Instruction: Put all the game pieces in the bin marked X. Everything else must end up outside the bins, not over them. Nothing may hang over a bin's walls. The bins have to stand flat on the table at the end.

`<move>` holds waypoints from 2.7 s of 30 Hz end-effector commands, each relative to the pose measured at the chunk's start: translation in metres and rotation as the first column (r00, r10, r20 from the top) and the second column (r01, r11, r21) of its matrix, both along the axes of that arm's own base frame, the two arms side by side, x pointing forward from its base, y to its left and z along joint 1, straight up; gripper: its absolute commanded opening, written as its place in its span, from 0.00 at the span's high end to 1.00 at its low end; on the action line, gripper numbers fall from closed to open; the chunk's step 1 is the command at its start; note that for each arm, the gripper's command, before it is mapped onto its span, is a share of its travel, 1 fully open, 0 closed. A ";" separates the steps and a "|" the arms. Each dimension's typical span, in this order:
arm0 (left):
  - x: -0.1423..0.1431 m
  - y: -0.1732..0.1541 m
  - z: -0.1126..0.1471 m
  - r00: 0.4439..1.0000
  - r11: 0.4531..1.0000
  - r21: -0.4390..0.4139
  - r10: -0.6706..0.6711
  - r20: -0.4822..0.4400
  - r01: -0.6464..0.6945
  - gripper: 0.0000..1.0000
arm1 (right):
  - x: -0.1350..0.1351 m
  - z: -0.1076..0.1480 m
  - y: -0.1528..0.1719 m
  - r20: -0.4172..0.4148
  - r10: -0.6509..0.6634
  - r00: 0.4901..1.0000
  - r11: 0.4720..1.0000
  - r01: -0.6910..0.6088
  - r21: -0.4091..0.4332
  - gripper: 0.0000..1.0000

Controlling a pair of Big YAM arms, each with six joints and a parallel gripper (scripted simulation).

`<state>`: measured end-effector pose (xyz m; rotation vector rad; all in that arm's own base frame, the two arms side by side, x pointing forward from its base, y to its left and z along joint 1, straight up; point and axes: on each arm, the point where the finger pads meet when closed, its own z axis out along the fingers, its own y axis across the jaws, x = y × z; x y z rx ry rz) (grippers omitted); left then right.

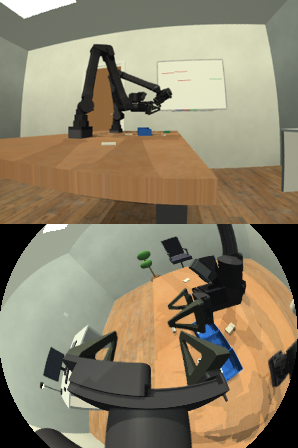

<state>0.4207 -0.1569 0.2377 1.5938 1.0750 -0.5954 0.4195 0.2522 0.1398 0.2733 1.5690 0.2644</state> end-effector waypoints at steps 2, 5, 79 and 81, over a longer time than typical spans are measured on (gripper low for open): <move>0.001 0.000 0.004 1.000 1.000 0.000 0.000 0.010 0.000 0.00 | 0.001 0.003 0.001 0.006 0.000 1.000 1.000 0.000 0.006 0.00; 0.001 0.000 0.004 1.000 1.000 0.000 0.000 0.010 0.000 0.00 | 0.001 0.003 0.001 0.006 0.000 1.000 1.000 0.000 0.006 0.00; 0.009 0.013 0.089 0.971 0.976 0.132 0.191 -0.144 -0.173 0.00 | 0.001 0.003 0.001 0.006 0.000 1.000 1.000 0.000 0.006 0.00; 0.009 0.015 0.094 0.964 0.970 0.145 0.215 -0.158 -0.193 0.00 | 0.001 0.003 0.001 0.006 0.000 1.000 1.000 0.000 0.006 0.00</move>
